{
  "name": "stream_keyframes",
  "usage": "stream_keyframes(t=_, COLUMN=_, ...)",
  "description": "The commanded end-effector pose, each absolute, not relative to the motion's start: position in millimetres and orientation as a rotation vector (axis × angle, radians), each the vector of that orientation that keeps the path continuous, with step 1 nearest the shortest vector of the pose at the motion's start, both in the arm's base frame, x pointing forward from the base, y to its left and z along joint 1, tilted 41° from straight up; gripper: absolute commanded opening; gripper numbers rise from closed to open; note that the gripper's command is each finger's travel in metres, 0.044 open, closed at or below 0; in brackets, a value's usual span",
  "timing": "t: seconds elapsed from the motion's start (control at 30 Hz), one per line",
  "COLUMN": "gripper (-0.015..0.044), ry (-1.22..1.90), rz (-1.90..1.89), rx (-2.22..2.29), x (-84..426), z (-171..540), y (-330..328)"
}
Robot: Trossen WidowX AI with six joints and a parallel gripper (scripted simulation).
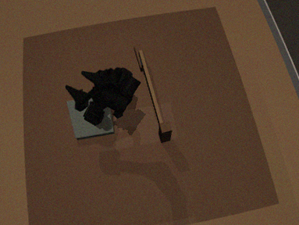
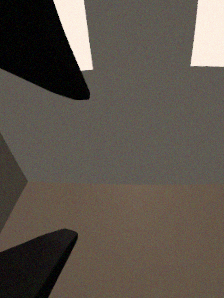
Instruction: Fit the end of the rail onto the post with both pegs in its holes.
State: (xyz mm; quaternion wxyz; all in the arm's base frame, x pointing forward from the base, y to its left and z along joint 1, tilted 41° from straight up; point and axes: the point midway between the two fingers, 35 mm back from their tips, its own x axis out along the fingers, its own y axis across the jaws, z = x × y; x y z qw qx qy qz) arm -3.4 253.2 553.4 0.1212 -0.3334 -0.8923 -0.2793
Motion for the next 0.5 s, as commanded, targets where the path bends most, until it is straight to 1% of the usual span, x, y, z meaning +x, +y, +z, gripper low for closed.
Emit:
stream_keyframes(t=0.0, gripper=0.0426, ry=-2.604, rz=-0.826, rx=-0.966, x=-5.4, z=554.3, y=251.7)
stream_keyframes(t=0.03, gripper=0.044, ry=-2.6, rz=-0.859, rx=-0.945, x=-11.4, z=557.0, y=247.1)
stream_keyframes(t=0.23, gripper=0.044, ry=-2.484, rz=-1.212, rx=-0.688, x=-71.9, z=583.7, y=182.2)
stream_keyframes(t=0.47, gripper=0.044, ry=-2.217, rz=-1.546, rx=-0.396, x=-116.3, z=602.8, y=85.2)
